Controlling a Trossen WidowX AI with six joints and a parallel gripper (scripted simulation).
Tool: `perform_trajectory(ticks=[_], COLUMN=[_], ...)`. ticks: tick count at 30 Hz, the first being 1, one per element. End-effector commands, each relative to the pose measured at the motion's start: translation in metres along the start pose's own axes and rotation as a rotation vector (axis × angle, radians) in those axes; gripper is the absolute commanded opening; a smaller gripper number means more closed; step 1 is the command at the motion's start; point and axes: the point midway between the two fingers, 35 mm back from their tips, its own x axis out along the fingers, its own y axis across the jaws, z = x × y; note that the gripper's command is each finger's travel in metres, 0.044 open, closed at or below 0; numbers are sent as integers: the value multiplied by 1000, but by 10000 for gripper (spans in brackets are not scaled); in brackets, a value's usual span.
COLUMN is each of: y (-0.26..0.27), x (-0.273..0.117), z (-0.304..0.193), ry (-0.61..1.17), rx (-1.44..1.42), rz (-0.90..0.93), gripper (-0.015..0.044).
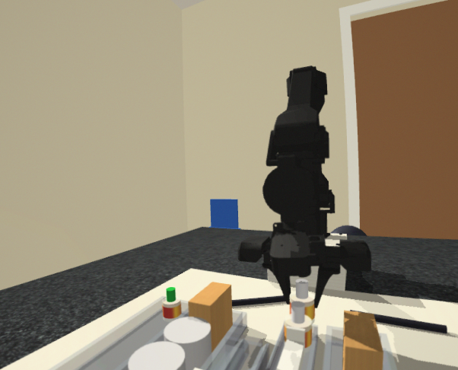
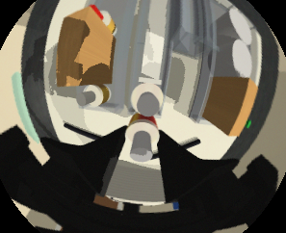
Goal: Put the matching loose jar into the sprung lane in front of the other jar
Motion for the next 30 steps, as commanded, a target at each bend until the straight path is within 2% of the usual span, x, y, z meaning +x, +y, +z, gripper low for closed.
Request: perform_trajectory(ticks=[1, 30], y=[-1, -1], x=[-3, -4], z=[10, 21], ry=[-24, -25], rx=[-4, -4], rz=[-5, -5], gripper=[0, 0])
